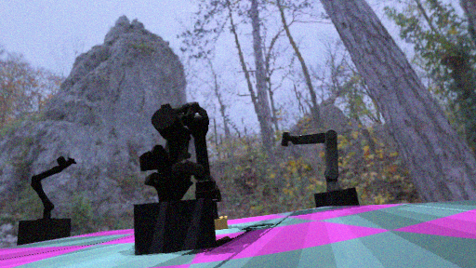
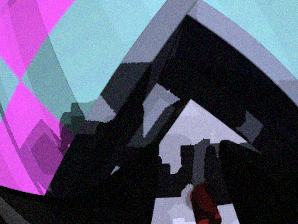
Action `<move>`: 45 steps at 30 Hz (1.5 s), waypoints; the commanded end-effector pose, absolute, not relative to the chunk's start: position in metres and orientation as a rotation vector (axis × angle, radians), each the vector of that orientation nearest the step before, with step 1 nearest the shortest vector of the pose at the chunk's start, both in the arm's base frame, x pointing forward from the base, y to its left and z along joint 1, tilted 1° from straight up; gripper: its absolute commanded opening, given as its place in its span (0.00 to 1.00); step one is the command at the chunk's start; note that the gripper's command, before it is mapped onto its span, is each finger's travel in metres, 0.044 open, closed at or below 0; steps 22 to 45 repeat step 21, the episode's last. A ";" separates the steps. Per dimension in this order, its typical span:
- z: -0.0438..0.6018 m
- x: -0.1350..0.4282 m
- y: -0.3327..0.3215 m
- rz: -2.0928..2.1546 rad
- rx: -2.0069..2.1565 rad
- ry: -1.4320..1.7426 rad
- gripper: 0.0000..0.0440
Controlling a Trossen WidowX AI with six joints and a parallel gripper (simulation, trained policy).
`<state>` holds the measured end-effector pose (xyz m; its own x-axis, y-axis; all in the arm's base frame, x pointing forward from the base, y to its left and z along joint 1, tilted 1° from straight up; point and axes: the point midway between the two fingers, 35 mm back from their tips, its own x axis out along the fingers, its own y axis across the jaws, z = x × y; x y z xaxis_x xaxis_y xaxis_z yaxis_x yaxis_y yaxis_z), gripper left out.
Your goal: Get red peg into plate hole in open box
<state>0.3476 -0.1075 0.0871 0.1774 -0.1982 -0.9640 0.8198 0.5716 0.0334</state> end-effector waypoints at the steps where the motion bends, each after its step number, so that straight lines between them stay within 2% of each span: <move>1: 0.088 0.354 -0.114 -0.792 0.641 1.196 0.35; 21: 0.091 0.366 -0.150 -0.803 0.640 1.256 0.28; 45: 0.091 0.366 -0.150 -0.803 0.640 1.256 0.28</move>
